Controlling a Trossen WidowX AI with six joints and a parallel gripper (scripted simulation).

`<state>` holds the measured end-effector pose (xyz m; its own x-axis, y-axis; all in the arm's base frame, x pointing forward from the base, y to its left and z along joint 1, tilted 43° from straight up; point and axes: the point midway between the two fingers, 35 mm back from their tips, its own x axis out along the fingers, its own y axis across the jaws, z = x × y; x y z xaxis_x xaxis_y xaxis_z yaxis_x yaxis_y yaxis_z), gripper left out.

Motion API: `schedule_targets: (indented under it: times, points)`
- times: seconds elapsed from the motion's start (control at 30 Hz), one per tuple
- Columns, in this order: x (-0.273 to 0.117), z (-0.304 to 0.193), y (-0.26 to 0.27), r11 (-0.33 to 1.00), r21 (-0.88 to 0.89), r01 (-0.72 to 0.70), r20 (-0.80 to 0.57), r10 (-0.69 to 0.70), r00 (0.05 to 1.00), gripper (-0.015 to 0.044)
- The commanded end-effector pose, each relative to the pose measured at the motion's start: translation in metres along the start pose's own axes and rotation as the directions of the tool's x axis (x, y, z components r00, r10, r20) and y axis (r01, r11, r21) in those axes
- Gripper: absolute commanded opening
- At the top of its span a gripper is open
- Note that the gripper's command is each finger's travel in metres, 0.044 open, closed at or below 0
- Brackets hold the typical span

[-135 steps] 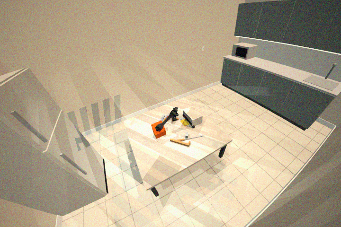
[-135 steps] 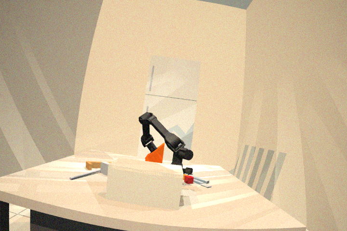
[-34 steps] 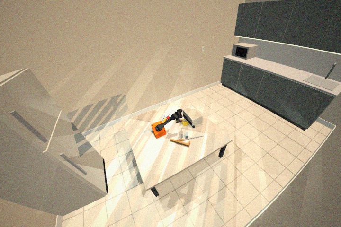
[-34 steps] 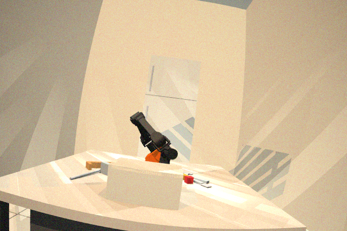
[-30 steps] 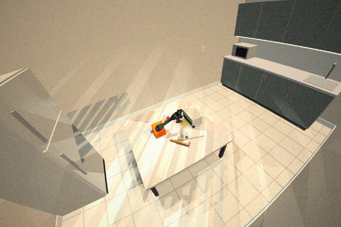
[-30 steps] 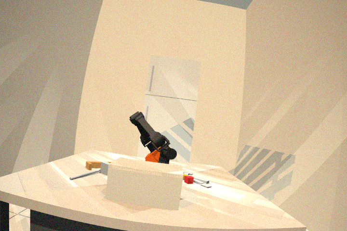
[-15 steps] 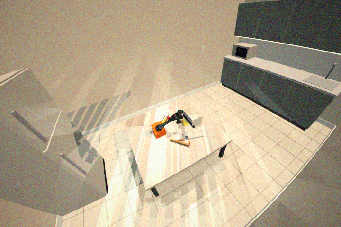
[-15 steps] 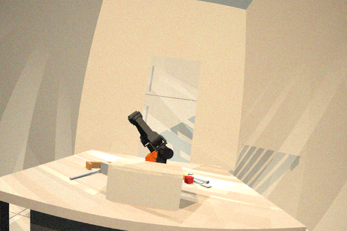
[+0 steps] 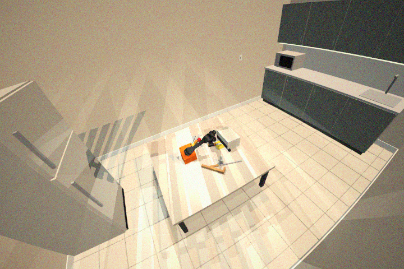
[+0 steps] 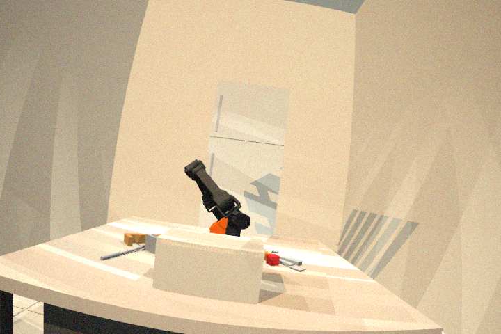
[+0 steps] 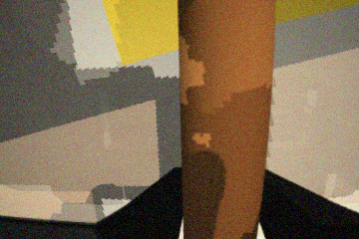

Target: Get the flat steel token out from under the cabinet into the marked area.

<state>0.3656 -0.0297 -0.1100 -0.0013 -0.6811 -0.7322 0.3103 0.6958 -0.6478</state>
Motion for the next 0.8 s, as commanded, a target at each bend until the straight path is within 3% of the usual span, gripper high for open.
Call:
schedule_targets:
  times: [0.0, 0.77]
  points:
    - [0.001, -0.007, 0.000, 1.000, 0.000, 0.004, 0.000, -0.004, 1.000, 0.0000]
    - [0.001, -0.035, 0.001, 1.000, -0.001, 0.003, -0.002, -0.003, 1.000, 0.0000]
